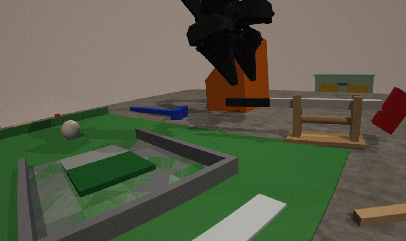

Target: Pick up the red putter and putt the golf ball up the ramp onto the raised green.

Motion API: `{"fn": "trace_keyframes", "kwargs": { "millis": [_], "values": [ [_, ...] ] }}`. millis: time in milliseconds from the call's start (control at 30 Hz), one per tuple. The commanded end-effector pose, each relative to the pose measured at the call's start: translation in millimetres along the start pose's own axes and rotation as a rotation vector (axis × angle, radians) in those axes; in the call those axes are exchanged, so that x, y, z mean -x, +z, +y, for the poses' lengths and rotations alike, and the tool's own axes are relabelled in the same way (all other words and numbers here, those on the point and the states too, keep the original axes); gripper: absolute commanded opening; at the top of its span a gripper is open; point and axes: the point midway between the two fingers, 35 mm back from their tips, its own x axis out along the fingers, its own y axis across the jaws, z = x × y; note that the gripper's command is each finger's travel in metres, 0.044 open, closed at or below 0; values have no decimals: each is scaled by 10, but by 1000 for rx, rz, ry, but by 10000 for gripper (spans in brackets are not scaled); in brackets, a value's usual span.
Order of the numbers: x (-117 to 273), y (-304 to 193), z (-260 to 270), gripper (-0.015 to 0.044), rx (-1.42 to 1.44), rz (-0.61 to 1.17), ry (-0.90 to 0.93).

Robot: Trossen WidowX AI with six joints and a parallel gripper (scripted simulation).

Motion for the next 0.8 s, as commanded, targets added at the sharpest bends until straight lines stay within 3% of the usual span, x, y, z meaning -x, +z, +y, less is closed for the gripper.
{"fn": "trace_keyframes", "kwargs": {
  "millis": [0, 767],
  "values": [
    [-165, -39, 25, 440, 8, 3, 9],
    [-510, -132, 32, 440, 8, 5, 9]
  ]
}}
